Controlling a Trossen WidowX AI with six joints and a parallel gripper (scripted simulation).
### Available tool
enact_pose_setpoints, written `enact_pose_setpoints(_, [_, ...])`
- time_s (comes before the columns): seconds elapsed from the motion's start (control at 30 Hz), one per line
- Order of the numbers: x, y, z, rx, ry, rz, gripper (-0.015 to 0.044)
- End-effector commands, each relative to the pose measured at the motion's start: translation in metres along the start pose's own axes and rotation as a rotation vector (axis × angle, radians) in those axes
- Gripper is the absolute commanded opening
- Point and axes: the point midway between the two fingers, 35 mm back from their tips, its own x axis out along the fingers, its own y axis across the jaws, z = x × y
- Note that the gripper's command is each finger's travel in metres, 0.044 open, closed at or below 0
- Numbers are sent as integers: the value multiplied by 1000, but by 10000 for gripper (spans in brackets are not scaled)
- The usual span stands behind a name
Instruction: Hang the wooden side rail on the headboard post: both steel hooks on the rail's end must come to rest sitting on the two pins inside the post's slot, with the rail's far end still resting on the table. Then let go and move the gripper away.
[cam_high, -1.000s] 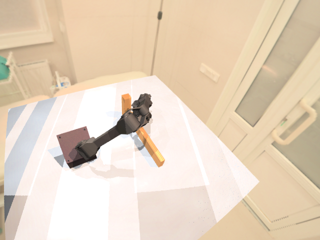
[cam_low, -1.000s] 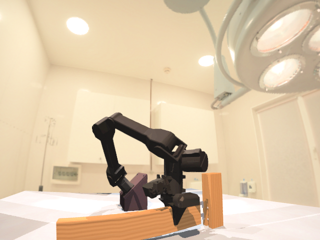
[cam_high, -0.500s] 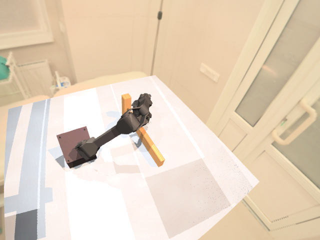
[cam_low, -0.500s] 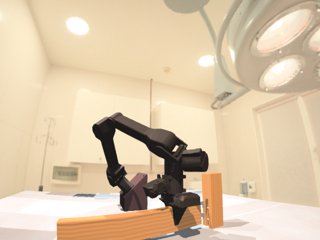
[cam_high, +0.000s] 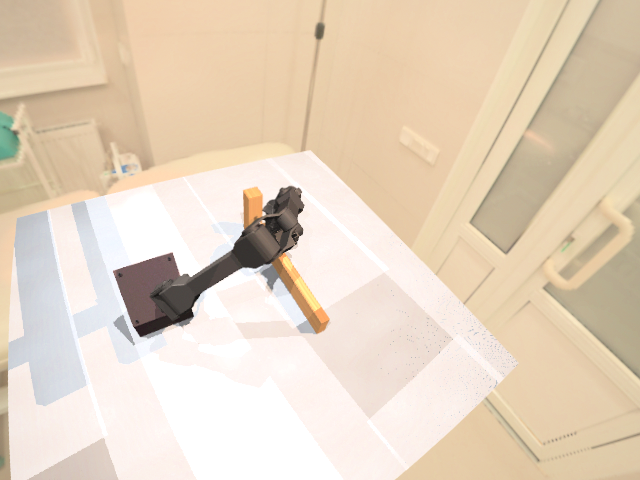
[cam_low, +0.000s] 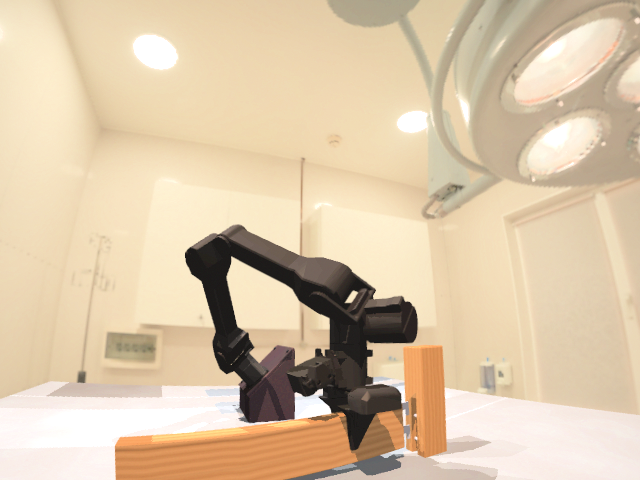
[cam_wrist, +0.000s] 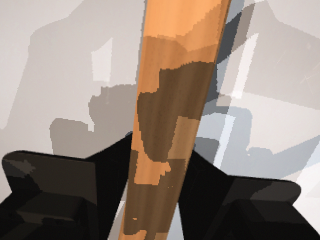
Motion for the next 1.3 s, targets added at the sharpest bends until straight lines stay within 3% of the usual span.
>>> enact_pose_setpoints(0.0, [-3, -1, -4, -3, 4, 9, 0])
enact_pose_setpoints(1.27, [-5, -1, -8, -3, 5, 9, 0])
